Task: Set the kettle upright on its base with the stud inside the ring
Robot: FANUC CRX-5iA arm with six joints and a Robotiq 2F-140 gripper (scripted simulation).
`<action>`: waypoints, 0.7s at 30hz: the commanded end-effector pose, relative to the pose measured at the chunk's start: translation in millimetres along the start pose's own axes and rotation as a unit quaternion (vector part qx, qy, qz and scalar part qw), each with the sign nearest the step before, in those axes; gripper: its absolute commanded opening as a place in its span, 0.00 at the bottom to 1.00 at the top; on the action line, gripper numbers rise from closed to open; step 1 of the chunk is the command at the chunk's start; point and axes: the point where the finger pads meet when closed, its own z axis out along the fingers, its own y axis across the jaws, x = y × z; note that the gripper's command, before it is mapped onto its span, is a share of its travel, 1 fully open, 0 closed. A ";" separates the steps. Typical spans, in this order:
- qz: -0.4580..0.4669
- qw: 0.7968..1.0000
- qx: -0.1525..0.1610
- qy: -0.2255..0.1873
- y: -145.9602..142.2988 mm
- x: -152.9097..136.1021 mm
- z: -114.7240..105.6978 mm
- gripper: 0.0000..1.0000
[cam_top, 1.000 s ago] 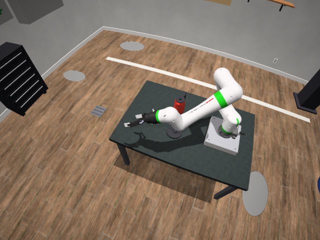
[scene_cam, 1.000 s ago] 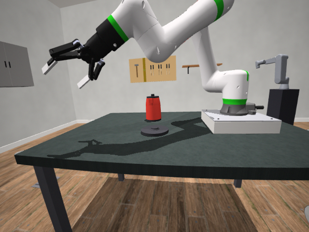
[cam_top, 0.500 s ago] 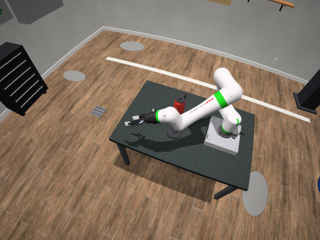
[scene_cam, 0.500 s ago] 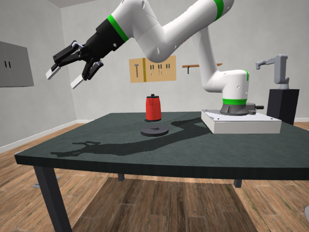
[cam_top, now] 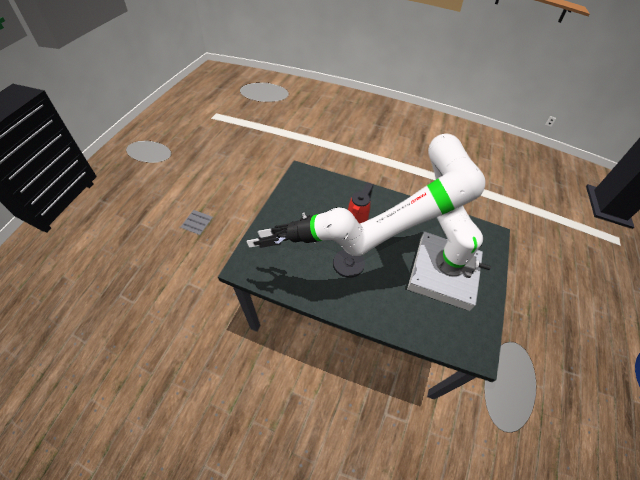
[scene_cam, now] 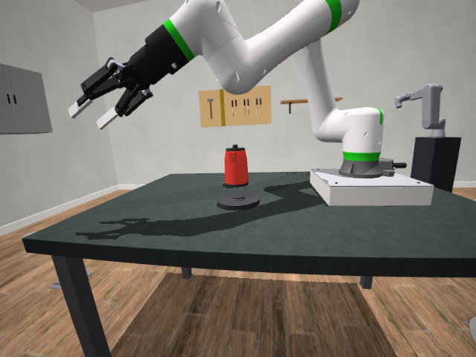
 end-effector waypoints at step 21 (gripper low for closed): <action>-0.223 0.967 -0.119 -0.016 20.7 -96.0 -13.0 0.47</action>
